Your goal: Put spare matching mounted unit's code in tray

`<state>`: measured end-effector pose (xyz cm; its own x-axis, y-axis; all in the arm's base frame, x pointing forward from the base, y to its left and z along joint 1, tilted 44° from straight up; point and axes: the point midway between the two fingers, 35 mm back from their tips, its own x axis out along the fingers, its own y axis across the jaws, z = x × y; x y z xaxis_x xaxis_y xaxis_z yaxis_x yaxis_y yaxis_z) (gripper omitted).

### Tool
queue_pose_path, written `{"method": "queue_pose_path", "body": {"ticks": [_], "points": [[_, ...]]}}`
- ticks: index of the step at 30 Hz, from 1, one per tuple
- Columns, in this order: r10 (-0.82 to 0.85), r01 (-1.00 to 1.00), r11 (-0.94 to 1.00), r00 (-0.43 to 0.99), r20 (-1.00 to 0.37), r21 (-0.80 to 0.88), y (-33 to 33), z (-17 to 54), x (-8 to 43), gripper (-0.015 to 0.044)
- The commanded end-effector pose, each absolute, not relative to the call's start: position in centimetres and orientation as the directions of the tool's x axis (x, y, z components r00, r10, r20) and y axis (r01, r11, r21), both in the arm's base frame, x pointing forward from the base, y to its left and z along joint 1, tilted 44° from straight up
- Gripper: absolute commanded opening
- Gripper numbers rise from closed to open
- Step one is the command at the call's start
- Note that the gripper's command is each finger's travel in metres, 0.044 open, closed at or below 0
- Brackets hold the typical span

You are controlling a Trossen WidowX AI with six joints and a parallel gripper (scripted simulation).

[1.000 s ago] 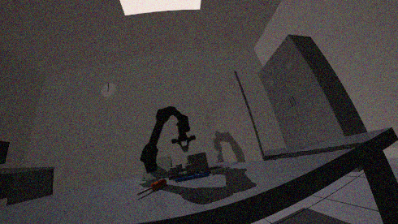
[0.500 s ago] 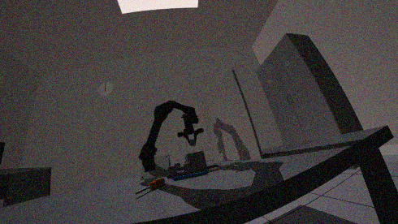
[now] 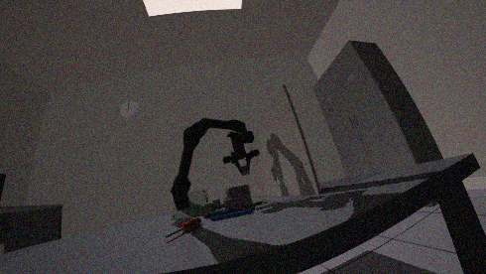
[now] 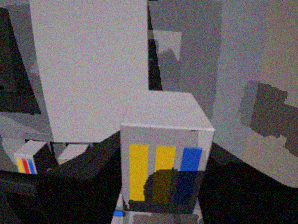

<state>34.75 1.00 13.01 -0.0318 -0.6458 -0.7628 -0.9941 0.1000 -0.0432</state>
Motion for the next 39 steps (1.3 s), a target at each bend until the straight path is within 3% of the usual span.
{"method": "queue_pose_path", "body": {"ticks": [1, 14, 39], "points": [[-0.657, -0.995, 0.091, -0.025, -0.753, -0.047, -1.3, 15.1, 34.7, 0.0], [-0.709, -0.996, 0.093, -0.053, -0.703, -0.018, -9.7, 22.0, 32.0, 0.0], [-0.702, -0.995, 0.101, -0.059, -0.71, -0.018, -10.9, 20.8, 32.1, 0.0]]}}
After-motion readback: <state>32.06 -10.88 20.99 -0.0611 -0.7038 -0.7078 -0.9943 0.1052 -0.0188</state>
